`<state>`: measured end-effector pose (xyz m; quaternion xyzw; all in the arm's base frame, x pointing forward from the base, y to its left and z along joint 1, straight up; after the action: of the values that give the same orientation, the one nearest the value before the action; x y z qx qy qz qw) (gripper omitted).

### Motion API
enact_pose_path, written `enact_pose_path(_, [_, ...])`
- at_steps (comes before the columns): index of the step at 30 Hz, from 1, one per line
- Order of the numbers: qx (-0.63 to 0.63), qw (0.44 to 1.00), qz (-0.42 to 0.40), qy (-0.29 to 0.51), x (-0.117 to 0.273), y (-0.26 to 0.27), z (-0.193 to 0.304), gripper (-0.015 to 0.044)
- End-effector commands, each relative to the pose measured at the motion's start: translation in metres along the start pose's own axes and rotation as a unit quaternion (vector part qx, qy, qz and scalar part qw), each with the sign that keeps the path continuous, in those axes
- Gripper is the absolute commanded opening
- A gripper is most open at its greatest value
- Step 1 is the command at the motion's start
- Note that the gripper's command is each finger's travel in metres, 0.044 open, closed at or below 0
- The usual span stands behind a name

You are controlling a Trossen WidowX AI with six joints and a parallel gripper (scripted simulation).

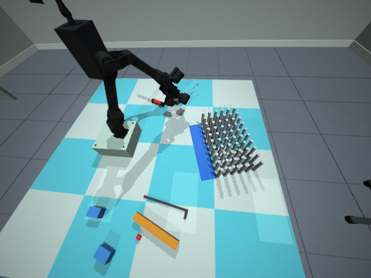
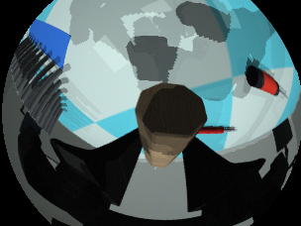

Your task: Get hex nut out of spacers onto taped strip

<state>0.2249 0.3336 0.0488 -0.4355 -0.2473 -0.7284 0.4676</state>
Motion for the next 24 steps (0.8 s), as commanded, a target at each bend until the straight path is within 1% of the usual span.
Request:
enact_pose_path(1, [-0.002, 1.000, -0.002, 0.003, -0.003, 0.000, -0.001, 0.0000])
enact_pose_path(24, [-0.002, 1.000, -0.002, 0.002, -0.024, 0.001, -0.018, 0.0000])
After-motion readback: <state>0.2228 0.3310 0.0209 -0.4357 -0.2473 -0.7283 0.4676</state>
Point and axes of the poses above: the point midway between the two fingers, 35 mm back from their tips, its own x axis back along the fingers, its own y axis across the jaws, z = x × y, the point moved 4 cm from there along x, back along the fingers, and after that the axes turned 6 degrees about -x, right-handed, at the moved point
